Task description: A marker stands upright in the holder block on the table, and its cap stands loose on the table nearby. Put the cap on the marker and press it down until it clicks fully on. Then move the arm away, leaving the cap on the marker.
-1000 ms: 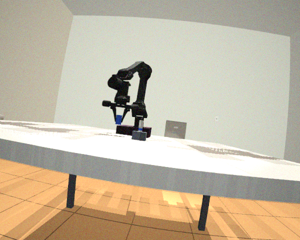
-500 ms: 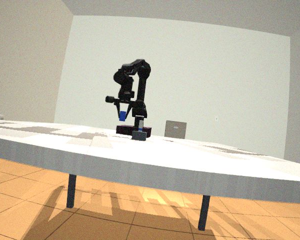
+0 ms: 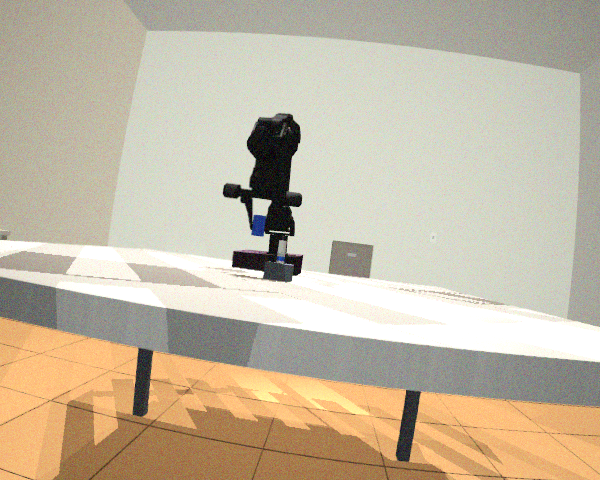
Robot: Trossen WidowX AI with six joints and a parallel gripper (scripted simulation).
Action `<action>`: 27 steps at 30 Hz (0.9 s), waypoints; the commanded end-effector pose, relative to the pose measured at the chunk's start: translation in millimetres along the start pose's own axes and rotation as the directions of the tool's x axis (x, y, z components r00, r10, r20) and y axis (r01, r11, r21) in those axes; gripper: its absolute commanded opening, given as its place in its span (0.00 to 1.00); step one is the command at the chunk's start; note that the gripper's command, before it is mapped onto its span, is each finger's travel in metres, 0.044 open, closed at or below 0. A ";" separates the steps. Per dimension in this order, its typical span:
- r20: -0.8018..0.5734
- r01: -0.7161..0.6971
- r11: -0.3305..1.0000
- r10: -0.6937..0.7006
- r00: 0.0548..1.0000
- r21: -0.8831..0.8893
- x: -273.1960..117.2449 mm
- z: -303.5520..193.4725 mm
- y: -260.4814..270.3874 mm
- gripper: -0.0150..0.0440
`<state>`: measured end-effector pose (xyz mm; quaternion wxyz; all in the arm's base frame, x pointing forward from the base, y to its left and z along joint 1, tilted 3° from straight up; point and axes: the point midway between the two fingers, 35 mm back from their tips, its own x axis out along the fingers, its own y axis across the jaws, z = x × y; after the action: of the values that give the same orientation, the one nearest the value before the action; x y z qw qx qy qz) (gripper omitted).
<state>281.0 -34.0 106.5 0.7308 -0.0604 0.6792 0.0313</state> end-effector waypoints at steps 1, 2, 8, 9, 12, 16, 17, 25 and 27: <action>-0.002 0.002 1.000 -0.002 1.000 0.005 -4.2 9.2 8.2 0.25; -0.002 0.002 1.000 -0.002 1.000 0.005 -5.4 11.6 10.7 0.25; 0.000 0.000 1.000 0.000 1.000 0.005 -12.5 25.2 27.2 0.25; 0.000 0.000 1.000 0.000 1.000 0.005 -13.6 27.3 30.1 0.25; 0.001 -0.001 1.000 0.001 1.000 0.005 -17.1 33.5 39.1 0.25; 0.002 -0.002 1.000 0.002 1.000 0.005 -21.7 41.3 51.5 0.25; 0.002 -0.002 1.000 0.002 1.000 0.005 -22.8 43.1 54.7 0.25; 0.003 -0.002 1.000 0.002 1.000 0.005 -19.5 45.6 59.4 0.25; 0.003 -0.002 1.000 0.002 1.000 0.005 -18.6 45.5 59.4 0.25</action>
<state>317.1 31.8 128.8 0.7331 -0.0583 0.6768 0.0335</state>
